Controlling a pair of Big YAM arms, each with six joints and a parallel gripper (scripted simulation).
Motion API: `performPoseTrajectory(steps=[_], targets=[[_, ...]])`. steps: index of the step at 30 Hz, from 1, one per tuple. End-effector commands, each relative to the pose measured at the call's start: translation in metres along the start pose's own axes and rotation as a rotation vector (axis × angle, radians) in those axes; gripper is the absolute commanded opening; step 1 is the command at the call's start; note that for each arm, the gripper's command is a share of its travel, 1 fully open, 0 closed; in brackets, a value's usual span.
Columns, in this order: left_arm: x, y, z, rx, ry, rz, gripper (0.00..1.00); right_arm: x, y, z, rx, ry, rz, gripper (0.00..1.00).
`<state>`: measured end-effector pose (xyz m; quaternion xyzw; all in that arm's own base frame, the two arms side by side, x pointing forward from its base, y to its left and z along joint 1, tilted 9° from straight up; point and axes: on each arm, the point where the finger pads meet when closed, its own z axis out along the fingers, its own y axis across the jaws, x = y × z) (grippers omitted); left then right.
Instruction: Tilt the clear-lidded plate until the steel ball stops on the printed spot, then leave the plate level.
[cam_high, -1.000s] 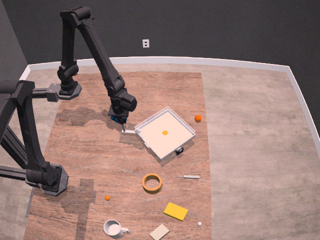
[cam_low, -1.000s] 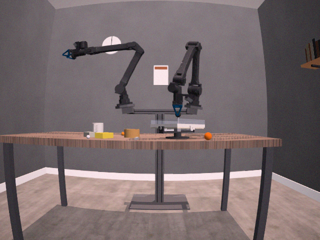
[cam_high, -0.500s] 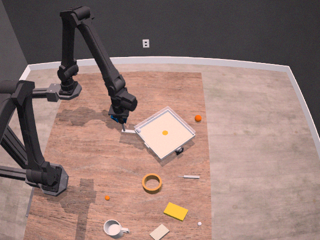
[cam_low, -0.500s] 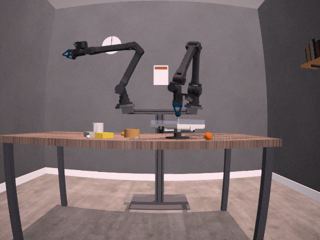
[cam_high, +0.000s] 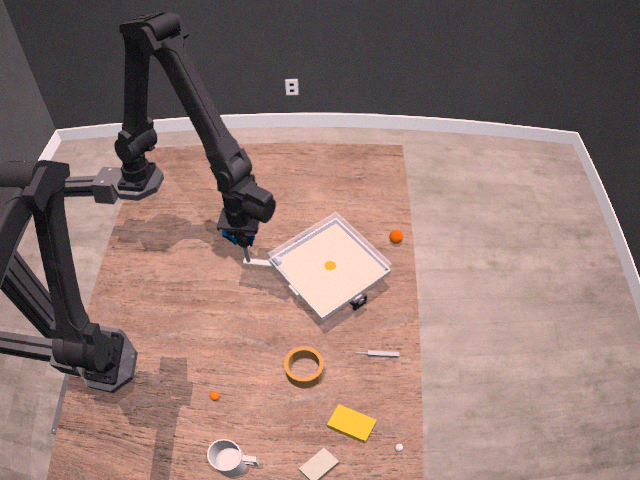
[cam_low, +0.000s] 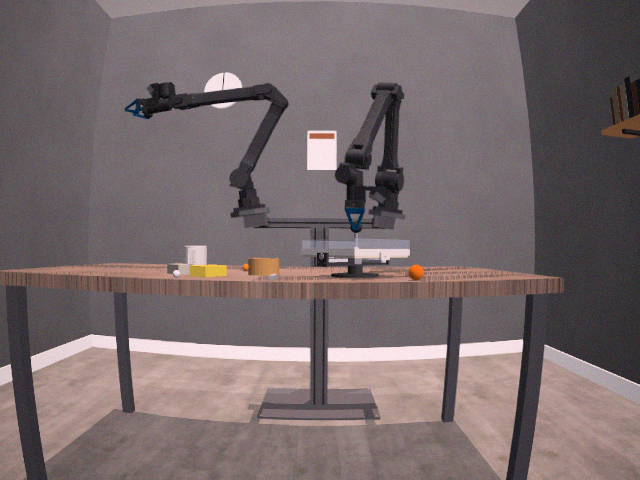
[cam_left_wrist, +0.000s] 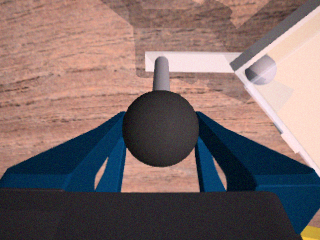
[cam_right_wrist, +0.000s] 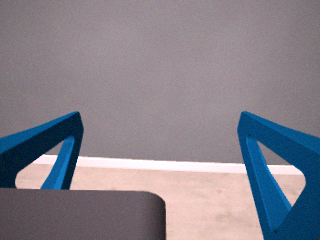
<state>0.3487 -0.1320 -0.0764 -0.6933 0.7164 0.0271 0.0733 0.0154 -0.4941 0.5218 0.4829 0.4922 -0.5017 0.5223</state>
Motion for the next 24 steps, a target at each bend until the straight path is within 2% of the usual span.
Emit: performPoseTrajectory(steps=[1,24], targets=[[0.0125,-0.0190,-0.0214,0.050,0.021,0.005,0.00,-0.0482,-0.0035,-0.0038,0.005,-0.091,-0.011,1.00],[0.0156,-0.0199,-0.0217,0.053,0.022,-0.002,0.00,-0.0482,-0.0035,-0.0038,0.005,-0.091,-0.011,1.00]])
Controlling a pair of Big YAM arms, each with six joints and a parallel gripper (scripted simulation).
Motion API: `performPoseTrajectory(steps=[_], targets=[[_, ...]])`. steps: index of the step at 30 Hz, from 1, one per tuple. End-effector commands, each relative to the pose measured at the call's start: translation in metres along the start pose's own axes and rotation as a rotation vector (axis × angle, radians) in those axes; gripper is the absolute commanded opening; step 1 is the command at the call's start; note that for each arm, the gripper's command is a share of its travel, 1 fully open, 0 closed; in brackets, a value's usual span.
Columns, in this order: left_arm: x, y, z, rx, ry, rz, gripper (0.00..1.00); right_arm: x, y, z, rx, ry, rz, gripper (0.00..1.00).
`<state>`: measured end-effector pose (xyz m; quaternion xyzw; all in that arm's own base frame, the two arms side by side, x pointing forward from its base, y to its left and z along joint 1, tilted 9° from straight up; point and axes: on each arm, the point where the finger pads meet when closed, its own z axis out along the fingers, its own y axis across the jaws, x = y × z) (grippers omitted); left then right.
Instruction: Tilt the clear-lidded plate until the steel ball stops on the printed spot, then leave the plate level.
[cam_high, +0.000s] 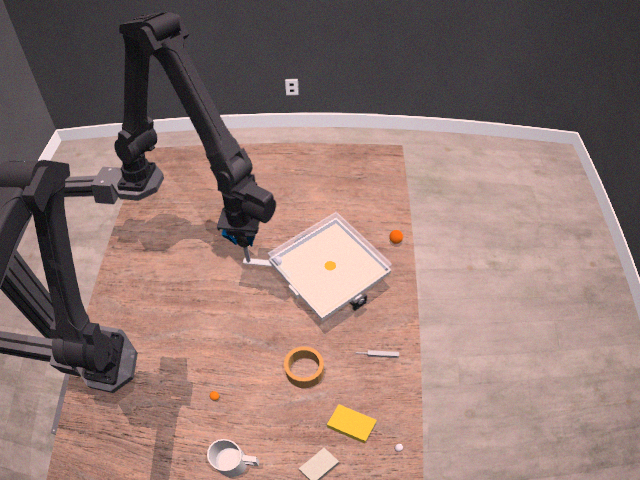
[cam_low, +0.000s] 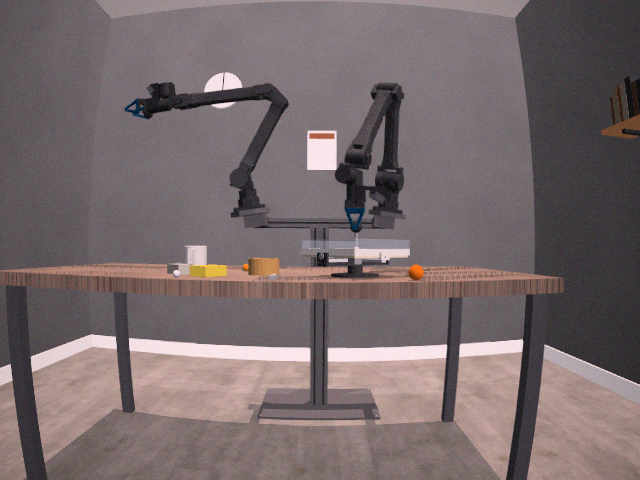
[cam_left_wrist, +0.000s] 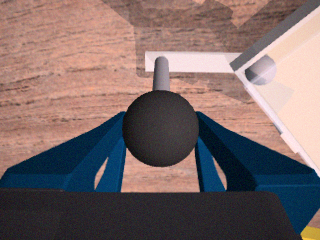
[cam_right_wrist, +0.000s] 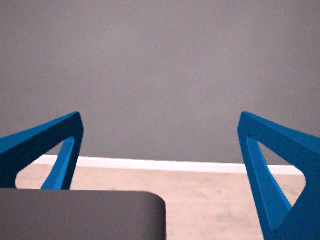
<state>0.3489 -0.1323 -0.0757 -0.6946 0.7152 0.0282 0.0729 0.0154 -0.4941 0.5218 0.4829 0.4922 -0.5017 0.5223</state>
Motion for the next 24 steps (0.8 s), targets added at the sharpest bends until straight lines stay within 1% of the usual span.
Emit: performPoseTrajectory(steps=[1,24], targets=[[0.0156,-0.0197,-0.0211,0.056,0.024,0.001,0.00,-0.0482,-0.0035,-0.0038,0.005,-0.091,-0.011,1.00],[0.0174,-0.0217,-0.0222,0.060,0.025,0.001,0.00,-0.0482,-0.0035,-0.0038,0.005,-0.091,-0.011,1.00]])
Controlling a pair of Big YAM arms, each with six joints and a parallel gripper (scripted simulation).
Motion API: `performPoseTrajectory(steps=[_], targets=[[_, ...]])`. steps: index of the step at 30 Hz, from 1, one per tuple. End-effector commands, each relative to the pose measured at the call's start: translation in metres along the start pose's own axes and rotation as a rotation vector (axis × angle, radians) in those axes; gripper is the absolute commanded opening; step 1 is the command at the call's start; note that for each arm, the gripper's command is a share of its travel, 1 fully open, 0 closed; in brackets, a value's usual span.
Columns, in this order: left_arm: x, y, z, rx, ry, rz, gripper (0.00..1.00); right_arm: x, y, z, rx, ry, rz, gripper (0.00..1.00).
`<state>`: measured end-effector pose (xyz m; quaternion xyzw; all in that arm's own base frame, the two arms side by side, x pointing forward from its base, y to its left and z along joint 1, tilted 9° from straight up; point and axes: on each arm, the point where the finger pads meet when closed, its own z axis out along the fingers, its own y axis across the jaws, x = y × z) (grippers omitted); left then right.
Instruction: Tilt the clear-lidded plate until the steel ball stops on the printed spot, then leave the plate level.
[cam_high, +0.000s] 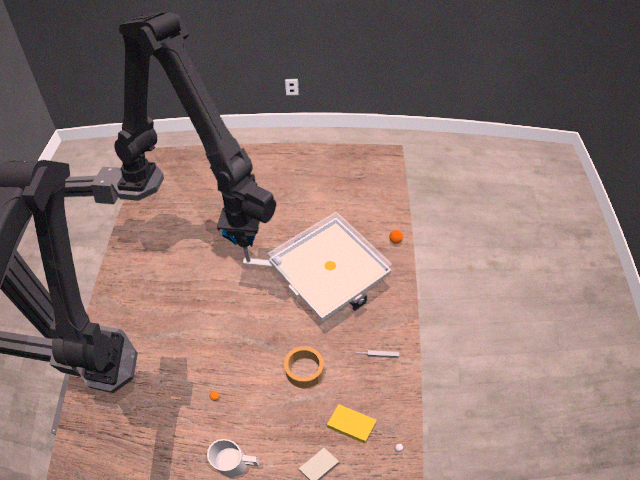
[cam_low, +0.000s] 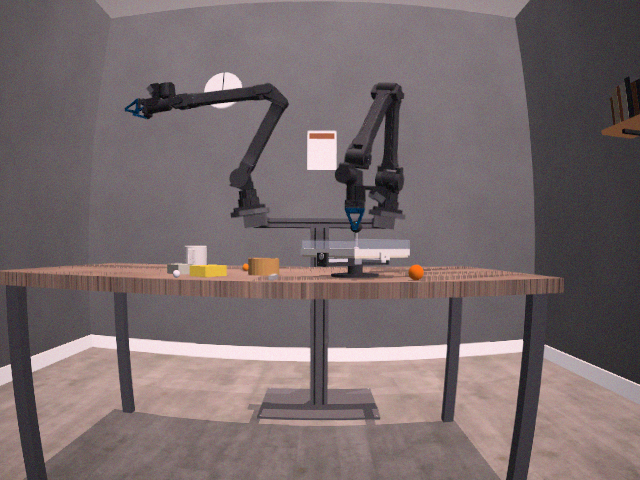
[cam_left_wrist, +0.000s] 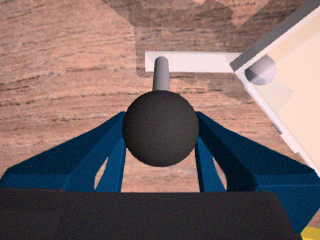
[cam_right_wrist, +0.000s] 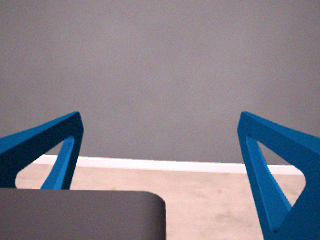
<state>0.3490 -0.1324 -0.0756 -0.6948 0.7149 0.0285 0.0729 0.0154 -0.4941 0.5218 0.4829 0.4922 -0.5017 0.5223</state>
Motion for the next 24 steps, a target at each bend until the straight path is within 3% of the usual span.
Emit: performPoseTrajectory(steps=[1,24], targets=[[0.0173,-0.0215,-0.0221,0.060,0.026,0.001,0.00,-0.0482,-0.0035,-0.0038,0.005,-0.091,-0.011,1.00],[0.0153,-0.0193,-0.0218,0.054,0.023,0.005,0.00,-0.0482,-0.0035,-0.0038,0.005,-0.091,-0.011,1.00]])
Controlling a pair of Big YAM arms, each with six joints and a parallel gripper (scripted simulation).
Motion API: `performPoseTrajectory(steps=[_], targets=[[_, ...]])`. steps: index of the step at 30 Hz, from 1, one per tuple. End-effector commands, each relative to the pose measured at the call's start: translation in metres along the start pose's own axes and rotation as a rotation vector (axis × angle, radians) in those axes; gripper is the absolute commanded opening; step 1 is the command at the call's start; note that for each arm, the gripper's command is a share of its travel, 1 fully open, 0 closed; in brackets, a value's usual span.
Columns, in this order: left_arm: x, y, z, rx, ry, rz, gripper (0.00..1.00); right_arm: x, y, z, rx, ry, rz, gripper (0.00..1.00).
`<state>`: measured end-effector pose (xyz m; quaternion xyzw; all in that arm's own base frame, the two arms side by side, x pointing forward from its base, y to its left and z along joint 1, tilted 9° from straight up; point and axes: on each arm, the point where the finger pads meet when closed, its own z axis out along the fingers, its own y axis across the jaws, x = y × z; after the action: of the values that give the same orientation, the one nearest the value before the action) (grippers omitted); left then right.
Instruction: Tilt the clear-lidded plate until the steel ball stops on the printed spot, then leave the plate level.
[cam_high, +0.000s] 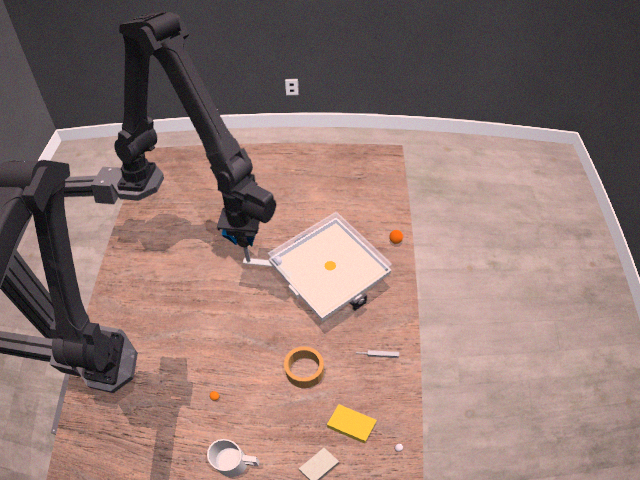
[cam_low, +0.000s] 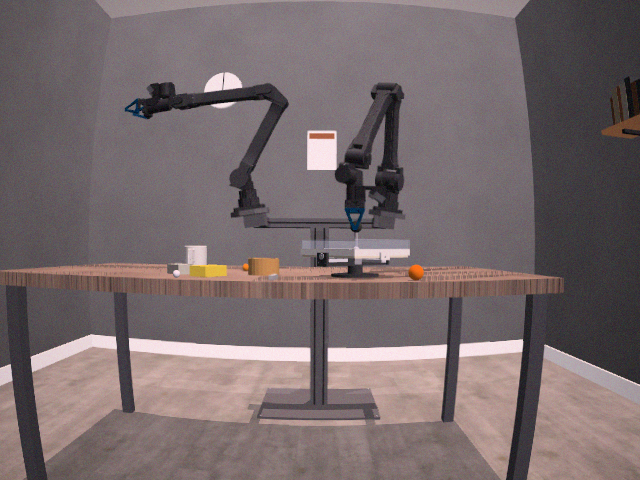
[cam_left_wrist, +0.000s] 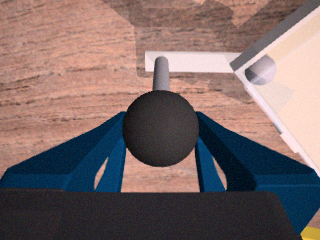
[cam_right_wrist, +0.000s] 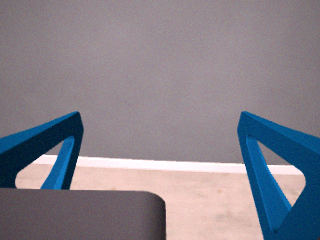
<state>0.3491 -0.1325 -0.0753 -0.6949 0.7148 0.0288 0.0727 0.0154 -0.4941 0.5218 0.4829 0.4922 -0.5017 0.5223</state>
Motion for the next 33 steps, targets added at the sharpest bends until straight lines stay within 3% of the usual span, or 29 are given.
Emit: performPoseTrajectory(steps=[1,33], targets=[[0.0152,-0.0192,-0.0216,0.055,0.023,0.005,0.00,-0.0482,-0.0035,-0.0038,0.005,-0.091,-0.011,1.00],[0.0099,-0.0181,-0.0230,0.050,0.020,0.023,0.00,-0.0482,-0.0035,-0.0038,0.005,-0.091,-0.011,1.00]])
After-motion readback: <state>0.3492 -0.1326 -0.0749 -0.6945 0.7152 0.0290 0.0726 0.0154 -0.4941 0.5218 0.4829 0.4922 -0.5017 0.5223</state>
